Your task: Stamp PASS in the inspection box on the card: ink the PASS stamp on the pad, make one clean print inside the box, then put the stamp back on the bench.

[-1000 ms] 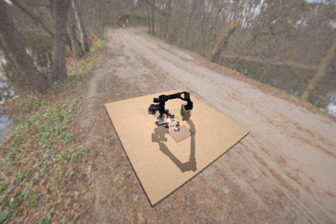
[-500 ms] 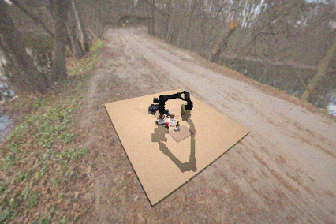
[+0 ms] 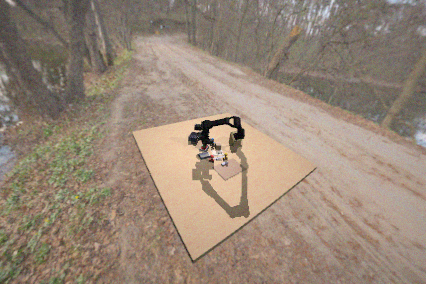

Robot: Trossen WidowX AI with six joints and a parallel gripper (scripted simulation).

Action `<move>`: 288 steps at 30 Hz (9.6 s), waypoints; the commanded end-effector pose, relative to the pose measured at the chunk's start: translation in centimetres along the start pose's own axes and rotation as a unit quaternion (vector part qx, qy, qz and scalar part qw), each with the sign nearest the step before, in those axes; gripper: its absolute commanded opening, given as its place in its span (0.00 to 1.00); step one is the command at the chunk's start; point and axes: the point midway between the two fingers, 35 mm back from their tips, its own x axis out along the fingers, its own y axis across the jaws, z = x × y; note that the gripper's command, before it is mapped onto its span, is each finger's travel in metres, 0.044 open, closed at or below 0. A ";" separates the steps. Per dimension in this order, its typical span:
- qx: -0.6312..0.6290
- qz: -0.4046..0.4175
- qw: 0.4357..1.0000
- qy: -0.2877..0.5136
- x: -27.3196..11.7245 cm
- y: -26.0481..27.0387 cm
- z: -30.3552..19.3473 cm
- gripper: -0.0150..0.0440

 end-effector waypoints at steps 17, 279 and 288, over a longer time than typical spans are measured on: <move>0.001 0.001 1.000 0.000 0.3 0.1 0.1 0.25; 0.186 0.006 0.983 0.000 1.5 12.1 -7.2 0.25; 0.186 0.006 0.983 0.000 1.5 12.1 -7.2 0.25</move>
